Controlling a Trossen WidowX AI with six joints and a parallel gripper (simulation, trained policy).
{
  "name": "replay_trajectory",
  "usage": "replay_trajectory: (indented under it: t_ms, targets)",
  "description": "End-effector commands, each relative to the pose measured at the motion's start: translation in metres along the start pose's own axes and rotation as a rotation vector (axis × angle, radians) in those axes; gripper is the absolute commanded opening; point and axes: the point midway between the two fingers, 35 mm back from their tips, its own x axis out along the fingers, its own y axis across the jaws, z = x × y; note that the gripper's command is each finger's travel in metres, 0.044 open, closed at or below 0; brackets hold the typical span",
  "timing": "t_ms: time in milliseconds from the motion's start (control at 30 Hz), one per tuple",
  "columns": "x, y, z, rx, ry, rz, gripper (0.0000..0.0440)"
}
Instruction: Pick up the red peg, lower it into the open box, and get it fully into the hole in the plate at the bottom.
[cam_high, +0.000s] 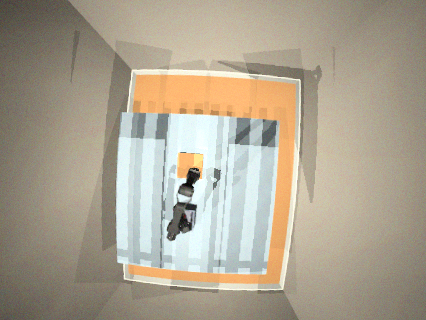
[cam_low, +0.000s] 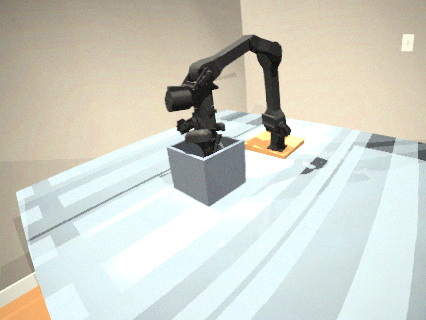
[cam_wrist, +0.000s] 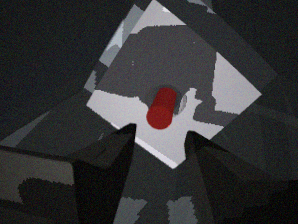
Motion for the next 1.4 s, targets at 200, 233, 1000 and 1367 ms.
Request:
replay_trajectory:
  t_ms: [200, 233, 1000, 1367]
  targets:
    - [0.004, 0.009, 0.01, -0.015, 0.073, 0.045, 0.0158]
    - [0.002, 0.011, 0.011, -0.018, 0.076, 0.055, 0.0158]
    - [-0.041, 0.05, 0.027, -0.092, 0.114, 0.274, 0.0149]
    - [-0.052, 0.062, 0.035, -0.16, 0.113, 0.351, 0.0145]
